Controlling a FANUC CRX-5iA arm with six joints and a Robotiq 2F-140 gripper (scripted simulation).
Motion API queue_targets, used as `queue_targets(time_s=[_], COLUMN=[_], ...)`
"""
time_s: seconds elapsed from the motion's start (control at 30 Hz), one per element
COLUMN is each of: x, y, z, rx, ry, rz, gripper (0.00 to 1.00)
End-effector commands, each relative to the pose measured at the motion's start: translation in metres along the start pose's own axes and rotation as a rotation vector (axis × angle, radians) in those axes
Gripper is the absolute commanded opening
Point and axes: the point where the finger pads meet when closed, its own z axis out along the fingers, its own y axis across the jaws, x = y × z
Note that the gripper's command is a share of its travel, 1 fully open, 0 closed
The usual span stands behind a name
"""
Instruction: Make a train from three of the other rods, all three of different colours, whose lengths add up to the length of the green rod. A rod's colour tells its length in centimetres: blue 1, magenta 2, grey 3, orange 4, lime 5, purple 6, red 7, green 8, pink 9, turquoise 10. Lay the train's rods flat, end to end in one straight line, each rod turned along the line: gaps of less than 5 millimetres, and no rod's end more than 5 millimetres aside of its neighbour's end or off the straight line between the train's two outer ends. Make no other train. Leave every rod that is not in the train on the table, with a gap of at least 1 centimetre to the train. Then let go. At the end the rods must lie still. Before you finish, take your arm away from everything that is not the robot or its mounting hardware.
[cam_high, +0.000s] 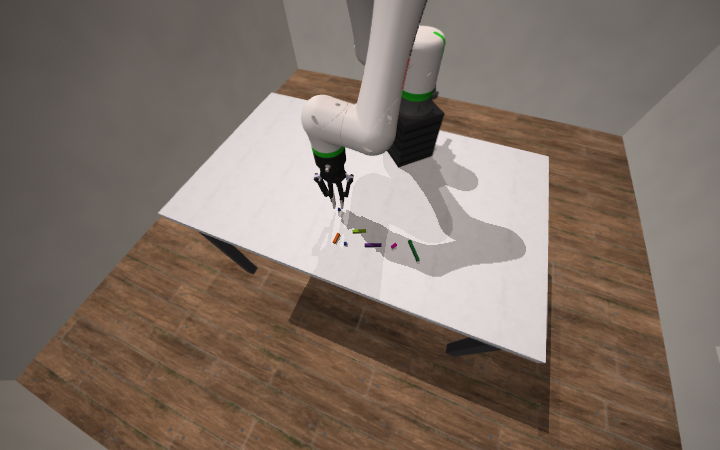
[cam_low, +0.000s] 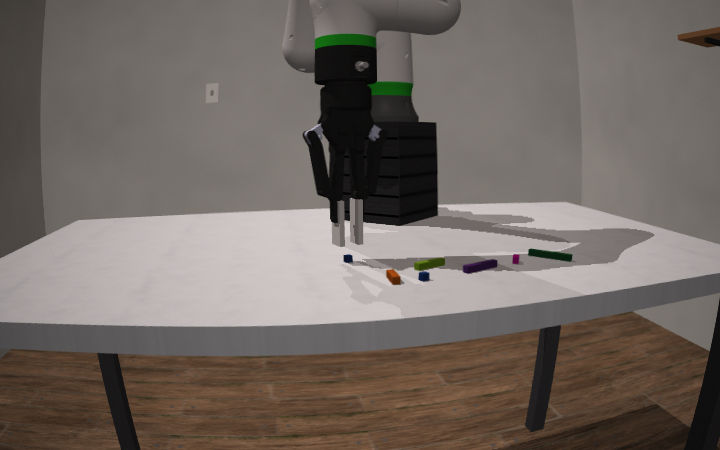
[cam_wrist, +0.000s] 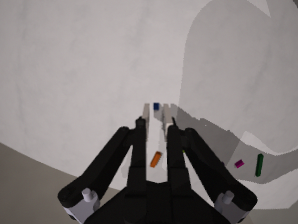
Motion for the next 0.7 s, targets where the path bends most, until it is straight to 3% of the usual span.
queue_targets(time_s=[0.0, 0.17, 0.57, 0.6, 0.67], x=[0.000, 0.000, 0.000, 0.000, 0.000], y=[0.000, 0.000, 0.000, 0.000, 0.000], z=[-0.018, -0.045, -0.065, -0.065, -0.065], rx=[0.000, 0.000, 0.000, 0.000, 0.000], ry=[0.000, 0.000, 0.000, 0.000, 0.000], rz=[0.000, 0.000, 0.000, 0.000, 0.000], gripper=[0.15, 0.15, 0.15, 1.00, 1.00])
